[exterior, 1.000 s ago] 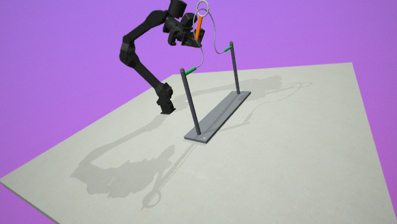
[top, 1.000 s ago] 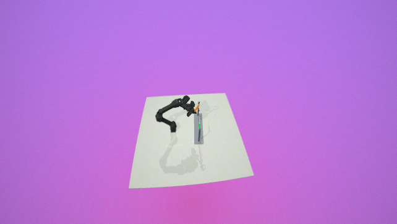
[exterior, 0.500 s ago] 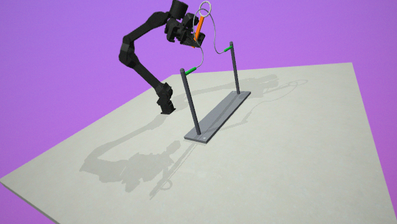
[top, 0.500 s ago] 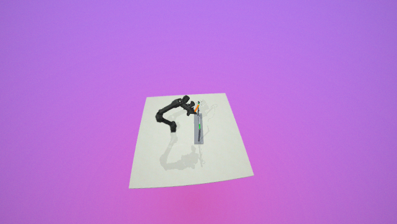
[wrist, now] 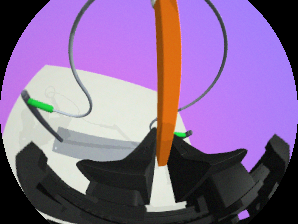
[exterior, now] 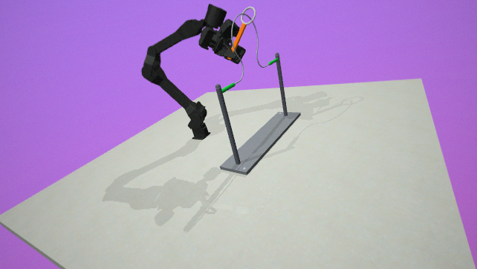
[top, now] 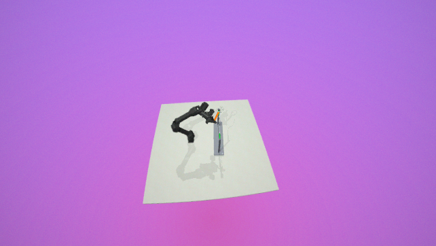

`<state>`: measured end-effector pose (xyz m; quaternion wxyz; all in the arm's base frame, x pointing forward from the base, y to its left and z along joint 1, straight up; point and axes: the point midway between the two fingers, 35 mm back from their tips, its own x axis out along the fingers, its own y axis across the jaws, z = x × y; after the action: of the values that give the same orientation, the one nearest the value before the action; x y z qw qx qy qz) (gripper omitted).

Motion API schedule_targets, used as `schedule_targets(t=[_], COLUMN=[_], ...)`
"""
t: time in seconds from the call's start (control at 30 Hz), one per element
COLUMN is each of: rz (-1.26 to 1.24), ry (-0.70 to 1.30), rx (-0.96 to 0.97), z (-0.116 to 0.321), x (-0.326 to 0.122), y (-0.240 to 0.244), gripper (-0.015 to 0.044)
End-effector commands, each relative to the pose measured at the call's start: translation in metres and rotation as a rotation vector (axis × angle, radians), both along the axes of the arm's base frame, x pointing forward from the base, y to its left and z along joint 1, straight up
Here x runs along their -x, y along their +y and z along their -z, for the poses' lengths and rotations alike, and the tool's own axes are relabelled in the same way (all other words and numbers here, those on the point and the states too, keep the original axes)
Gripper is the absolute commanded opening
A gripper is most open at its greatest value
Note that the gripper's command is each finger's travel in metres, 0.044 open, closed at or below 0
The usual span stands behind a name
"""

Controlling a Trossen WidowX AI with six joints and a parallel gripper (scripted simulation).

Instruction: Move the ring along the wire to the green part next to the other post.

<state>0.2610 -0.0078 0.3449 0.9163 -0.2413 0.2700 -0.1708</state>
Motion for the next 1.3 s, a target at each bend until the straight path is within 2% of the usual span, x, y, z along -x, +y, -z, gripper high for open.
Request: schedule_targets(t=[0.0, 1.27], rz=[0.002, 0.003], ry=[0.006, 0.041], rx=[0.049, 0.546], z=[0.000, -0.014], x=[0.000, 0.002], y=[-0.002, -0.016], gripper=[-0.0150, -0.0150])
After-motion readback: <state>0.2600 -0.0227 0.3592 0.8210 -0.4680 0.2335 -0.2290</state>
